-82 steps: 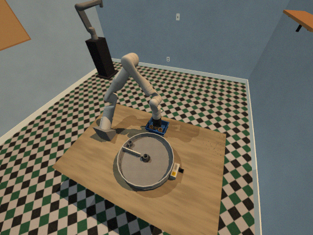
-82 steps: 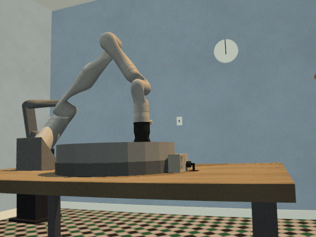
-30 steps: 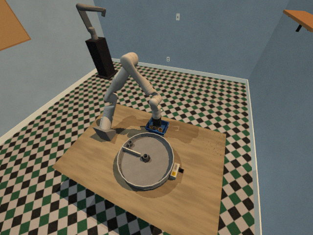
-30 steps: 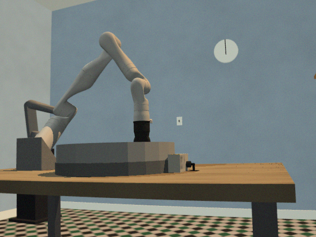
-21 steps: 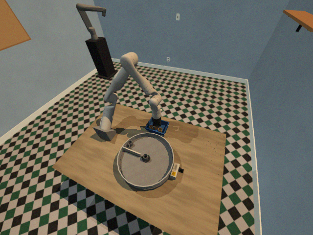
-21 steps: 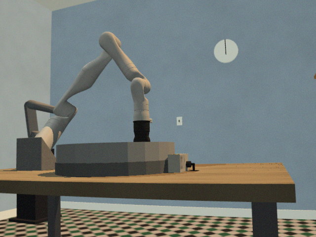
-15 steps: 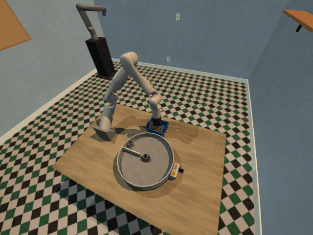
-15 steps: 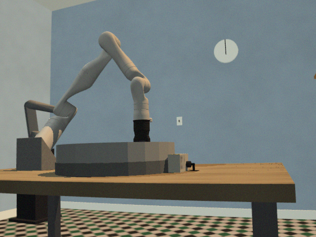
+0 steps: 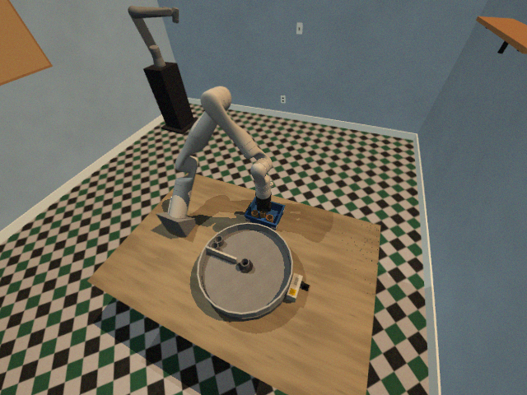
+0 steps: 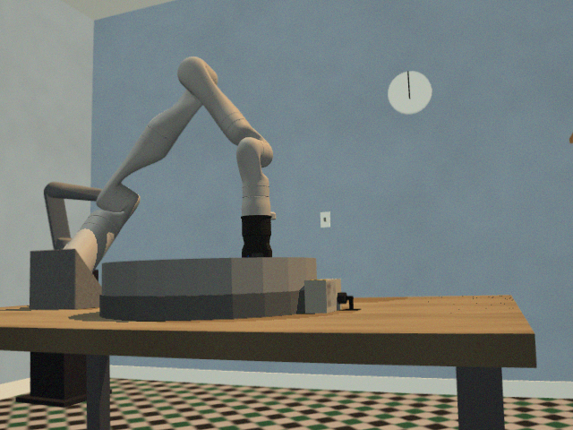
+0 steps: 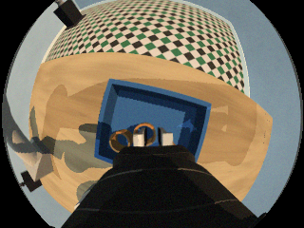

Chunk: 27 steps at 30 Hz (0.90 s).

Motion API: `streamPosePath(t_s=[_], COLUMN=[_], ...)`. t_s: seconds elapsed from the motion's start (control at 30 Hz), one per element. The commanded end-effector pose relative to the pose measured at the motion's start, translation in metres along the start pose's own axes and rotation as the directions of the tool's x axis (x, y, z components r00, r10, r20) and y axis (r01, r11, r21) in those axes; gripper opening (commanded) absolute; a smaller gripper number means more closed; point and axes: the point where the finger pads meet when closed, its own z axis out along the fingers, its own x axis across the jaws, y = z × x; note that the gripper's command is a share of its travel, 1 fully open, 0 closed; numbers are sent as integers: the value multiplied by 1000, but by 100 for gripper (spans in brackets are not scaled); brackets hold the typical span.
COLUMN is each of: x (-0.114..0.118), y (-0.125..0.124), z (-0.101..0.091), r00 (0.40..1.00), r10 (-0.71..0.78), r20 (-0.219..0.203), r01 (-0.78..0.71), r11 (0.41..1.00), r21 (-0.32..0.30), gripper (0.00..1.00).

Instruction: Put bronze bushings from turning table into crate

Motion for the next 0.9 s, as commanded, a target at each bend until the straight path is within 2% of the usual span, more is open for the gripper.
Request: streamPosePath(t_s=[0.0, 0.87], x=[1, 1], y=[1, 1], z=[-2, -8], r00=[1000, 1000], r10=[1, 1], r20=[-5, -5], r01=[-1, -1], r11=[1000, 1000], r21=[-3, -3], gripper=[47, 47])
